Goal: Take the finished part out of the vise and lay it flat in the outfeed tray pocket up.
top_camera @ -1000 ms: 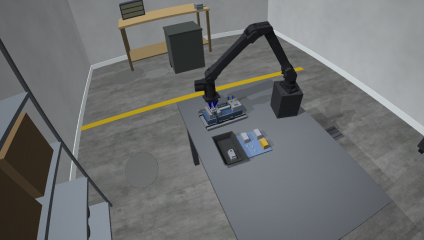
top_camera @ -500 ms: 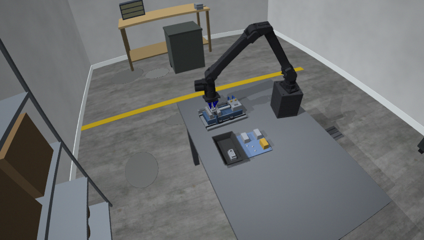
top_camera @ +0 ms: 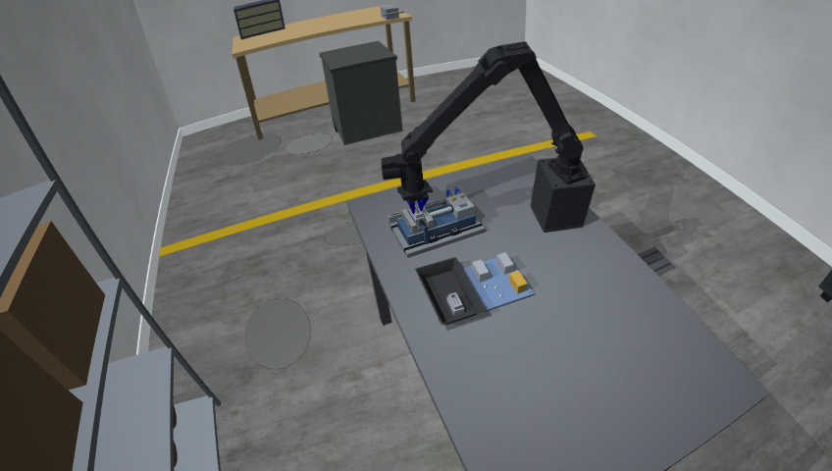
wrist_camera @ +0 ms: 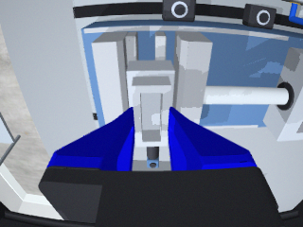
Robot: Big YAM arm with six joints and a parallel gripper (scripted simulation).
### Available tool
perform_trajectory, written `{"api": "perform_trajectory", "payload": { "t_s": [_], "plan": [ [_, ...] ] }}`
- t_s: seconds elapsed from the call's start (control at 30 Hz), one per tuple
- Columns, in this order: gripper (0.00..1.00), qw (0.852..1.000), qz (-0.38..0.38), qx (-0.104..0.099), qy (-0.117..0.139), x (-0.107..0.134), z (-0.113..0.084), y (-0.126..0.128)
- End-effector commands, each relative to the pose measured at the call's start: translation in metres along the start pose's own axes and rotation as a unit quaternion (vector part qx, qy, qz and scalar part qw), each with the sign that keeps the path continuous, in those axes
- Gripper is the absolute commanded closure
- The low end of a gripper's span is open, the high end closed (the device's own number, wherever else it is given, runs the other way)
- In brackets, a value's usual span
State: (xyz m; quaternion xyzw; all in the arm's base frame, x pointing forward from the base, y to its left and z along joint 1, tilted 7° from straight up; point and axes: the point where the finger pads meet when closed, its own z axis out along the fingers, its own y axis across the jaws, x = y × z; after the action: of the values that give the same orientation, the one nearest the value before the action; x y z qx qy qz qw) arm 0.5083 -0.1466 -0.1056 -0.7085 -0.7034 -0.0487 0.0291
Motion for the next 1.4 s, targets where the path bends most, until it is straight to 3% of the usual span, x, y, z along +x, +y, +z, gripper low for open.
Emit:
{"api": "perform_trajectory", "payload": {
  "t_s": [0.0, 0.57, 0.73, 0.83, 1.37],
  "plan": [
    [1.00, 1.000, -0.006, -0.026, -0.009, -0.001, -0.013, 0.029],
    [1.00, 1.000, -0.006, -0.027, -0.009, -0.001, -0.014, 0.029],
    [1.00, 1.000, -0.006, -0.029, -0.010, -0.001, -0.020, 0.030],
    [1.00, 0.999, -0.007, -0.036, -0.012, -0.001, -0.035, 0.032],
    [1.00, 0.999, -0.003, -0.038, -0.012, -0.011, -0.058, 0.029]
  ]
}}
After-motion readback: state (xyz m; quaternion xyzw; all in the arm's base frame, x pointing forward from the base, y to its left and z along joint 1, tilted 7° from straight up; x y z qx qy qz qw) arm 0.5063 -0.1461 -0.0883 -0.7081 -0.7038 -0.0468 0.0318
